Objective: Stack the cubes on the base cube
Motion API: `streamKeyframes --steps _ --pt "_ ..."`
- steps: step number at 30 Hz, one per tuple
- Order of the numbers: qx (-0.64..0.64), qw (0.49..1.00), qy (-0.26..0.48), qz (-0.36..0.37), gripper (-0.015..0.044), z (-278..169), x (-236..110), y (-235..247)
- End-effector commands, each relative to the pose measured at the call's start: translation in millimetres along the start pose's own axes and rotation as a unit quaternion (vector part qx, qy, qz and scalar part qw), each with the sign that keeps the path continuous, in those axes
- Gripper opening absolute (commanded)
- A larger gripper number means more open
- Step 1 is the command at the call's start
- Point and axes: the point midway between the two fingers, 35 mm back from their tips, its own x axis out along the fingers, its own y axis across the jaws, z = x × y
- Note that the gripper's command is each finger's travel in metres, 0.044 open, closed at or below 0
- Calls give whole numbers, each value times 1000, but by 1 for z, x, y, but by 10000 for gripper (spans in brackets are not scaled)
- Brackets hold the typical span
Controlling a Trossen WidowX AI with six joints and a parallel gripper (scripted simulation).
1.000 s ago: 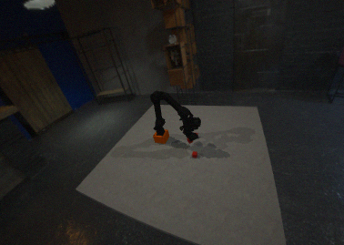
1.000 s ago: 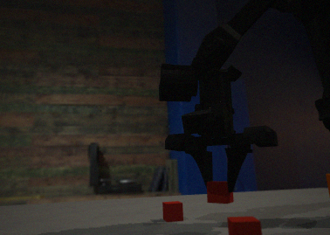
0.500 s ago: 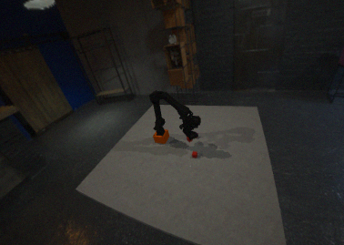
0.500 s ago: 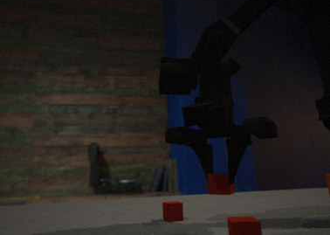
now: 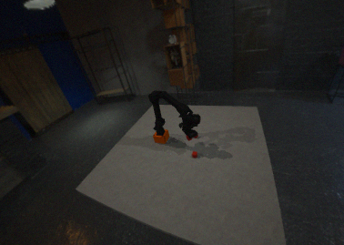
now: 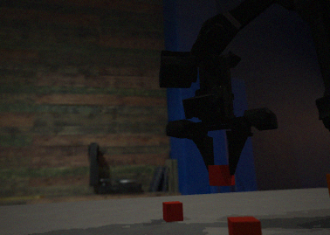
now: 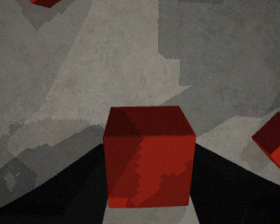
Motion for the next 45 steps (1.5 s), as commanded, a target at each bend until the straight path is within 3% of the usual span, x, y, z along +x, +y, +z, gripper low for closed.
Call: streamKeyframes --steps 1,45 --pt "0 1000 -1 -3 105 1 -6 -1" --pt "4 1000 7 7 105 2 -40 8"
